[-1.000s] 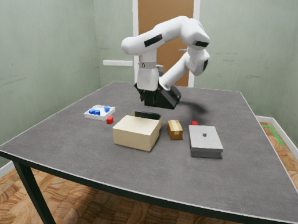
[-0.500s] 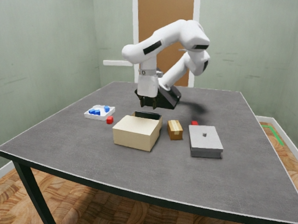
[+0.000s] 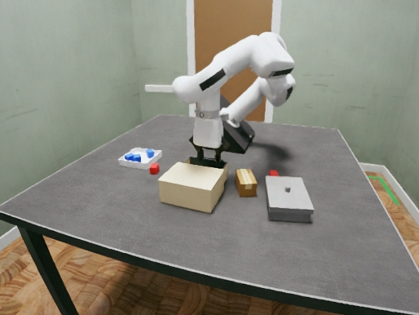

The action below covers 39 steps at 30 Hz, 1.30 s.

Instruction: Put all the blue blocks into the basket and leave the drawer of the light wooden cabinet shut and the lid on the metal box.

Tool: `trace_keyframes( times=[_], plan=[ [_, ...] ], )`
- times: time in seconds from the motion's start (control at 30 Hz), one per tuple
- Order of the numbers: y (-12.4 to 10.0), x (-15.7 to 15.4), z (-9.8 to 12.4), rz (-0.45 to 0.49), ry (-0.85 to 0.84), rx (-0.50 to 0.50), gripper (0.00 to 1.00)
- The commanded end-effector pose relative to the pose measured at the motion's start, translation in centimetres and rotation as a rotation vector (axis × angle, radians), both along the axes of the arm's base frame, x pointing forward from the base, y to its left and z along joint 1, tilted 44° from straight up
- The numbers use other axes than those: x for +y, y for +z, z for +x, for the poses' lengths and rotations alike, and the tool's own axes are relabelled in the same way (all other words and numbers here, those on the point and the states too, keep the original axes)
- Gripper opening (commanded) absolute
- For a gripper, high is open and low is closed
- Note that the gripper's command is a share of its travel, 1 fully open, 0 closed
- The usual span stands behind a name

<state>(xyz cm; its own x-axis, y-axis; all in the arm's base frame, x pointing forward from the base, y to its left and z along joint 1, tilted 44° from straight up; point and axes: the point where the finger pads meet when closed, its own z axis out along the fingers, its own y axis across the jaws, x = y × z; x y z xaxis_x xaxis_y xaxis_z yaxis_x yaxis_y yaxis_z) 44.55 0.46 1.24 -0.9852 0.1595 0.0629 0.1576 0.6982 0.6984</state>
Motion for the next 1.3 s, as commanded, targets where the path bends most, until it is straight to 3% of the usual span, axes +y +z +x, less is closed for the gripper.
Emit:
trace_keyframes(
  times=[0.0,1.27],
  plan=[
    [-0.8,0.7,0.2,-0.001,-0.002,-0.004,0.67],
    [-1.8,1.7,0.4,-0.001,-0.002,-0.004,0.67]
  ],
)
